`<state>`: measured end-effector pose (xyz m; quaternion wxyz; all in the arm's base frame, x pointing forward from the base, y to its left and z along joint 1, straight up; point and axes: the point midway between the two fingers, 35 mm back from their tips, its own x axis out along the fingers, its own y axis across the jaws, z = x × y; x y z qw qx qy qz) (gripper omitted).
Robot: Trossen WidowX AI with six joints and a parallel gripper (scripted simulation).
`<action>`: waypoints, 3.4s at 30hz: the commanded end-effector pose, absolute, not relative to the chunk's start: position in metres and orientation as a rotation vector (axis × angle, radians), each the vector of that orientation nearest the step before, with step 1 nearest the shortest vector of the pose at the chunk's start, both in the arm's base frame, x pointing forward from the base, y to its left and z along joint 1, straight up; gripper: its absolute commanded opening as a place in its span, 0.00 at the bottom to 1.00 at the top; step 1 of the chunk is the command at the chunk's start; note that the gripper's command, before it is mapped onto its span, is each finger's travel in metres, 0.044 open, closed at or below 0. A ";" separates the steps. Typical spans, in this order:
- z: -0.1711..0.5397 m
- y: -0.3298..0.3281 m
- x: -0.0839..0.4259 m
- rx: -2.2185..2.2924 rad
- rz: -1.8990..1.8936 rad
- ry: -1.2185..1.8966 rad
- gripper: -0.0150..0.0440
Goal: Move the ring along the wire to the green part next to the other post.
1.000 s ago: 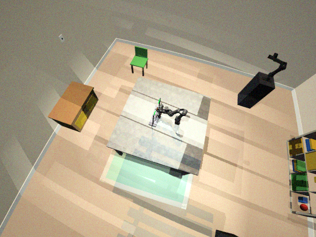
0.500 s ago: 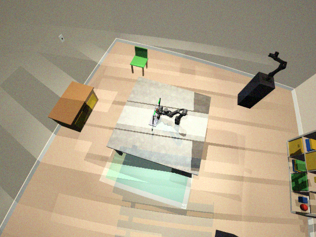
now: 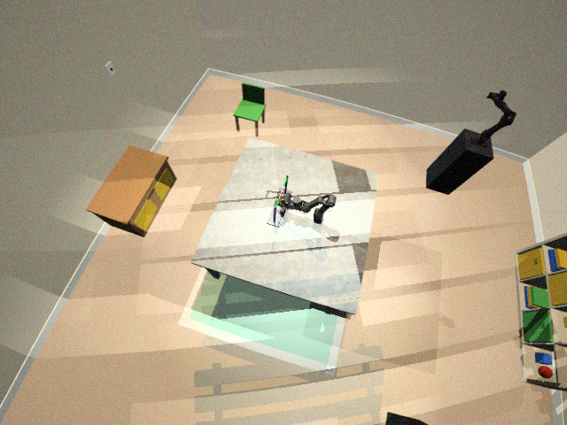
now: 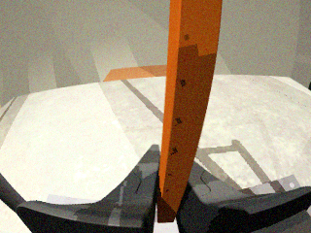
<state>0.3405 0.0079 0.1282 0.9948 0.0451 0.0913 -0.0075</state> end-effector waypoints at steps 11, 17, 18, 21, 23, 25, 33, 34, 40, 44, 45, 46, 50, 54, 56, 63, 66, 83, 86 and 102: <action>0.133 0.023 0.341 0.104 -0.016 0.175 0.00; 0.134 0.026 0.341 0.082 -0.019 0.176 0.00; 0.134 0.027 0.341 0.077 -0.020 0.176 0.00; 0.134 0.028 0.341 0.064 -0.021 0.177 0.00; 0.134 0.029 0.341 0.056 -0.022 0.177 0.00; 0.134 0.030 0.341 0.047 -0.023 0.177 0.00; 0.134 0.035 0.342 0.022 -0.027 0.179 0.00; 0.134 0.036 0.342 0.019 -0.027 0.179 0.00; 0.134 0.040 0.342 0.010 -0.028 0.179 0.00; 0.134 0.044 0.342 0.007 -0.029 0.180 0.00; 0.134 0.045 0.342 0.006 -0.029 0.180 0.00; 0.134 0.046 0.342 0.006 -0.029 0.180 0.00; 0.134 0.050 0.342 0.005 -0.029 0.180 0.00; 0.134 0.054 0.342 0.005 -0.029 0.181 0.00; 0.134 0.056 0.342 0.006 -0.029 0.181 0.00; 0.134 0.063 0.343 0.007 -0.029 0.181 0.00; 0.134 0.066 0.343 0.007 -0.029 0.182 0.00; 0.117 0.070 0.343 0.008 -0.029 0.182 0.00; 0.115 0.070 0.343 0.008 -0.029 0.182 0.00; 0.115 0.070 0.343 0.008 -0.029 0.182 0.00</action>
